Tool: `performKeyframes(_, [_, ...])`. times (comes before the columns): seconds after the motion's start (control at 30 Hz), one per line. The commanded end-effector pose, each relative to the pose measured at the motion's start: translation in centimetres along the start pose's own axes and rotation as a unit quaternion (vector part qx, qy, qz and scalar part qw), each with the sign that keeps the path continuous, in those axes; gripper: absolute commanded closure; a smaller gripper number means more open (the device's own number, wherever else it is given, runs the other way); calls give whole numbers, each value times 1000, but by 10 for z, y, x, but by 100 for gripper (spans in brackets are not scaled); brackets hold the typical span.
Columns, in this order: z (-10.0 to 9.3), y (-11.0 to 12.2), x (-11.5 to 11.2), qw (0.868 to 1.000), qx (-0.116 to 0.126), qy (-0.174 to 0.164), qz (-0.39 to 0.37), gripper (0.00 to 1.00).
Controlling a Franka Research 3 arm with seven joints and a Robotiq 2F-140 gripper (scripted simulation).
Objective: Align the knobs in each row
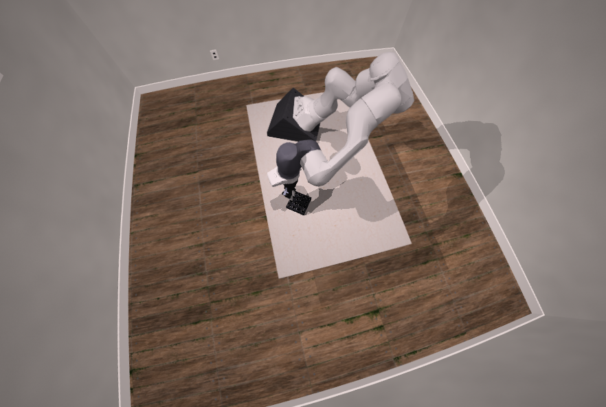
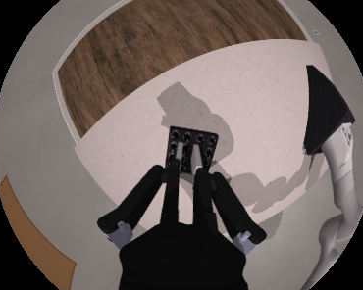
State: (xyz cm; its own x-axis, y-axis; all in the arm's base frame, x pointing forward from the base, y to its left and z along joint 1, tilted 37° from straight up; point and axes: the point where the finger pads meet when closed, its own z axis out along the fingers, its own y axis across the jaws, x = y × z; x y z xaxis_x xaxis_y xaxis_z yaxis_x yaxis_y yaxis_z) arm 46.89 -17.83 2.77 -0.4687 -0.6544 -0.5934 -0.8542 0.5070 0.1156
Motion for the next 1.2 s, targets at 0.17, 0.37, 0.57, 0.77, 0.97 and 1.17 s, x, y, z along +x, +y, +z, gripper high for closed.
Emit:
performKeyframes(0.17, [-1,0,1,1000,2,1,-11,88])
performKeyframes(0.37, [-1,0,1,1000,2,1,-11,88])
performKeyframes(0.57, [-1,0,1,1000,2,1,-11,88])
performKeyframes(0.77, [1,0,1,1000,2,1,-12,88])
performKeyframes(0.97, [3,0,1,1000,2,1,-14,88])
performKeyframes(1.17, [9,0,1,1000,2,1,-15,88])
